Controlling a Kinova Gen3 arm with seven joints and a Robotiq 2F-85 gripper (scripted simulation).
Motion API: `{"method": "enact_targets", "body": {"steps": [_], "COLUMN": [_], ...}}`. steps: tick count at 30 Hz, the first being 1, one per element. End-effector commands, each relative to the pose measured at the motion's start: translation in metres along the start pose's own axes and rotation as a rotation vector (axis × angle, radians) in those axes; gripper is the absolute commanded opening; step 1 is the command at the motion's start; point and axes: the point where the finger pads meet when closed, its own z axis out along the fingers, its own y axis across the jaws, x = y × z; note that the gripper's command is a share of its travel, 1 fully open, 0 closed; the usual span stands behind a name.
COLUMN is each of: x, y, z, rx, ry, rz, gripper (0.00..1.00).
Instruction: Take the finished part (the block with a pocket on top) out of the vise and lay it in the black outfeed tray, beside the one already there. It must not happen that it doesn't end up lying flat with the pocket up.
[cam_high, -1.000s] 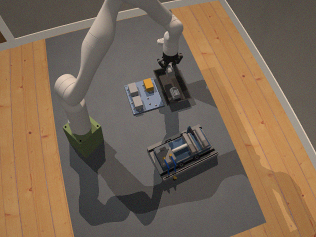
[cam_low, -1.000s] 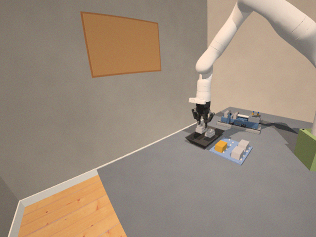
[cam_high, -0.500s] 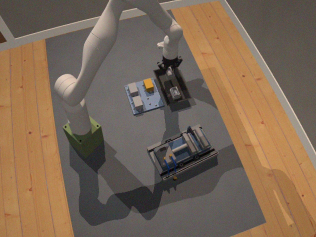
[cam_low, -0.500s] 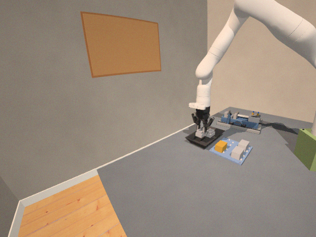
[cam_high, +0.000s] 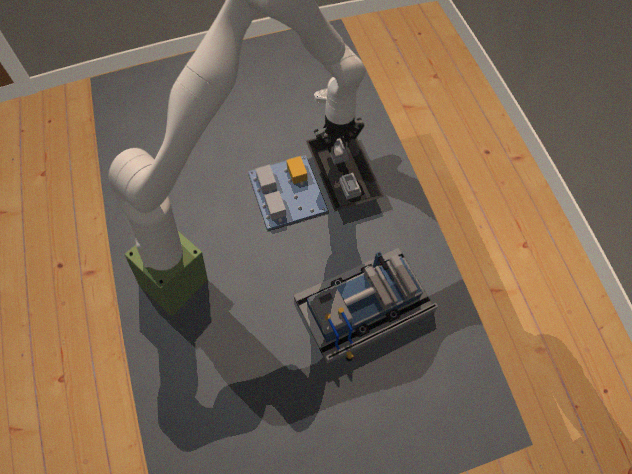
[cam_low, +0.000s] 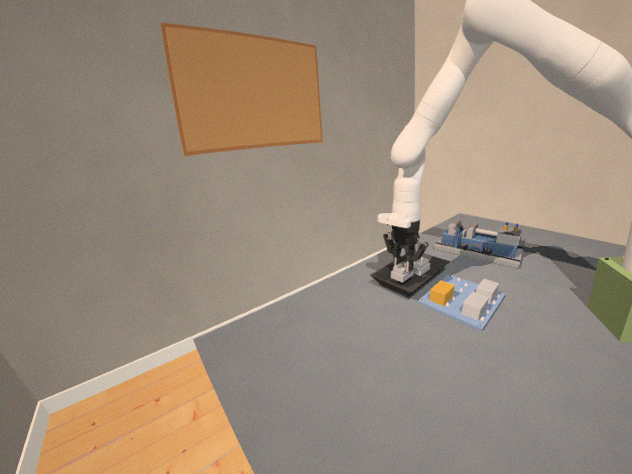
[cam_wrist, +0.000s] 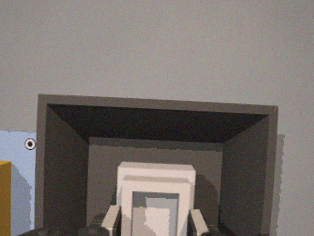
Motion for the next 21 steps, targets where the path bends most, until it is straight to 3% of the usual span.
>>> {"method": "enact_targets", "body": {"steps": [1,21], "x": [-0.0004,-0.0004], "y": [-0.0001,-0.0001], "z": [0.0028,0.008], "rx": [0.001,0.001], "ry": [-0.001,-0.001], "rz": [0.0,0.0], "gripper": [0.0,0.0]}}
